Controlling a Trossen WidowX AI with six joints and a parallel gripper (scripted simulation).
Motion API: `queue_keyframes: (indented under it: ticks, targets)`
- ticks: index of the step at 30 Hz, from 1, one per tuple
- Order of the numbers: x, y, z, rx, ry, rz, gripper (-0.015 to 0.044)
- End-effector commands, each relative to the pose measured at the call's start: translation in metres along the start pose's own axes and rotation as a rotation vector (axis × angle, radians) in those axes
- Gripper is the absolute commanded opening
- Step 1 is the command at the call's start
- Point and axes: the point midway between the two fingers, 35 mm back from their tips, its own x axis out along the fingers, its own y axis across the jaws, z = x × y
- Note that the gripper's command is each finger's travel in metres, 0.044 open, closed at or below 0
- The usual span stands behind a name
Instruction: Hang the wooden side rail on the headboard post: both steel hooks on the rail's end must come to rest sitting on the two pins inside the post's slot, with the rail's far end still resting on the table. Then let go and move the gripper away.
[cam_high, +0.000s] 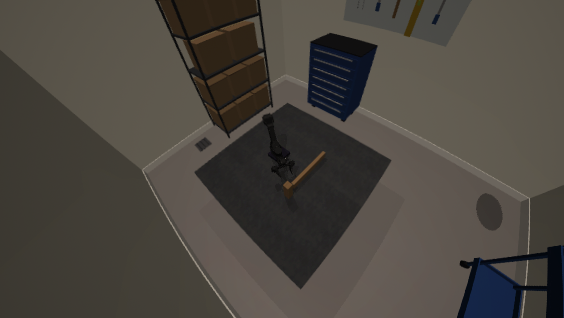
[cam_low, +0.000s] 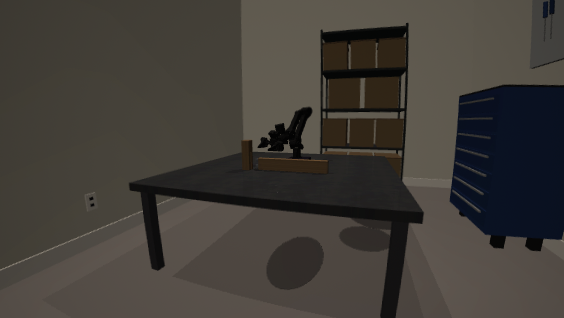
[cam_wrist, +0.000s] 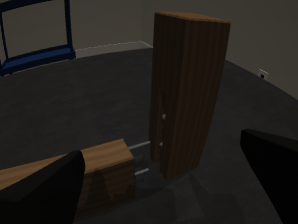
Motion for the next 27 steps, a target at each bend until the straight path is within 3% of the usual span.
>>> queue_keyframes:
  ticks: [1, 22, 27]
  targets:
    - [-0.007, -0.009, -0.020, 0.043, 0.030, -0.032, 0.0440]
    - [-0.006, -0.009, -0.020, 0.048, 0.034, -0.033, 0.0440]
    - [0.012, -0.005, -0.016, 0.158, 0.153, -0.080, 0.0440]
